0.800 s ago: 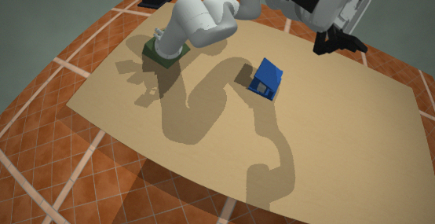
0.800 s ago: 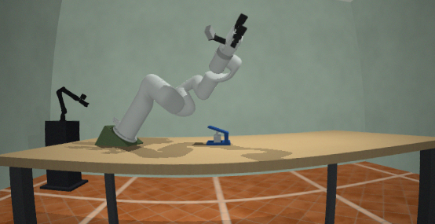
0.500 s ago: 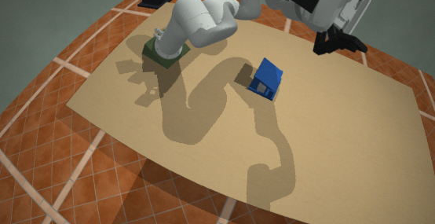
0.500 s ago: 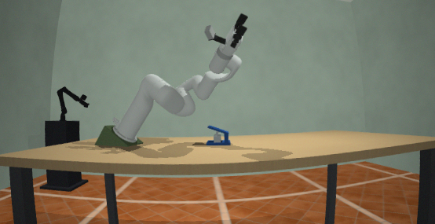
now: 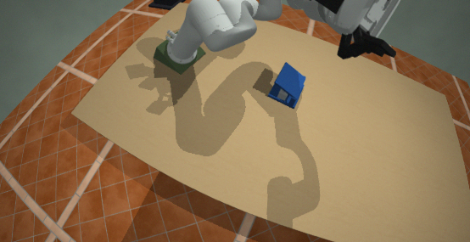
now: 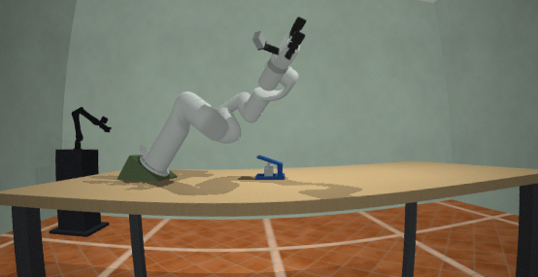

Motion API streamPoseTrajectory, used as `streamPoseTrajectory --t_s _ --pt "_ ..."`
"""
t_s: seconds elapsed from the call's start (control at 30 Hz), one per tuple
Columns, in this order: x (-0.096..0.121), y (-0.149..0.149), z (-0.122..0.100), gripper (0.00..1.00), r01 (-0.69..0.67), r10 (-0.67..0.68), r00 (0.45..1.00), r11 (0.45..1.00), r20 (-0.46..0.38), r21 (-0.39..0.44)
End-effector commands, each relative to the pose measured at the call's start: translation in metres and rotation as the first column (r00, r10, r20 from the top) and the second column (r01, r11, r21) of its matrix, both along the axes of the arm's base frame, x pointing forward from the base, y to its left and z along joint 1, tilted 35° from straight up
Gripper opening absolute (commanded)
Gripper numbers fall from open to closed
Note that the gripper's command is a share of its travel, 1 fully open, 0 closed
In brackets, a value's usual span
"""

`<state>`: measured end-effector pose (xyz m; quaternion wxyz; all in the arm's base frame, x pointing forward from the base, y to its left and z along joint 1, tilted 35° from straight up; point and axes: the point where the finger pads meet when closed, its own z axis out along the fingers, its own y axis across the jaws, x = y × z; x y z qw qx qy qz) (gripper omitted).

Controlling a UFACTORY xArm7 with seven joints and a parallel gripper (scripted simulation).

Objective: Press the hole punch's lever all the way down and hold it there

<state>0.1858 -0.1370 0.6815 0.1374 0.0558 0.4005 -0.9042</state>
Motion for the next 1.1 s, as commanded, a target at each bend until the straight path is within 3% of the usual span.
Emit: streamPoseTrajectory --t_s 0.0,0.23,0.3,0.4,0.6,0.8,0.87,0.93,1.03,1.07 --pt "-0.002 0.001 -0.003 1.0 -0.019 0.019 1.0 0.999 -0.009 0.029" --pt "-0.004 -0.002 -0.026 1.0 -0.115 0.136 0.986 0.974 -0.096 0.194" --pt "-0.004 -0.002 -0.026 1.0 -0.115 0.136 0.986 0.974 -0.096 0.194" --pt "0.0 -0.004 -0.044 1.0 -0.167 0.222 0.961 0.942 -0.165 0.291" --pt "0.008 -0.004 -0.065 1.0 -0.21 0.316 0.917 0.9 -0.242 0.382" --pt "0.024 -0.001 -0.098 1.0 -0.249 0.46 0.811 0.831 -0.362 0.497" --pt "0.024 -0.001 -0.098 1.0 -0.249 0.46 0.811 0.831 -0.362 0.497" --pt "0.033 0.003 -0.117 1.0 -0.259 0.53 0.734 0.796 -0.424 0.547" --pt "0.037 0.006 -0.125 1.0 -0.261 0.559 0.697 0.782 -0.45 0.566" --pt "0.043 0.009 -0.135 1.0 -0.263 0.594 0.642 0.764 -0.485 0.589"
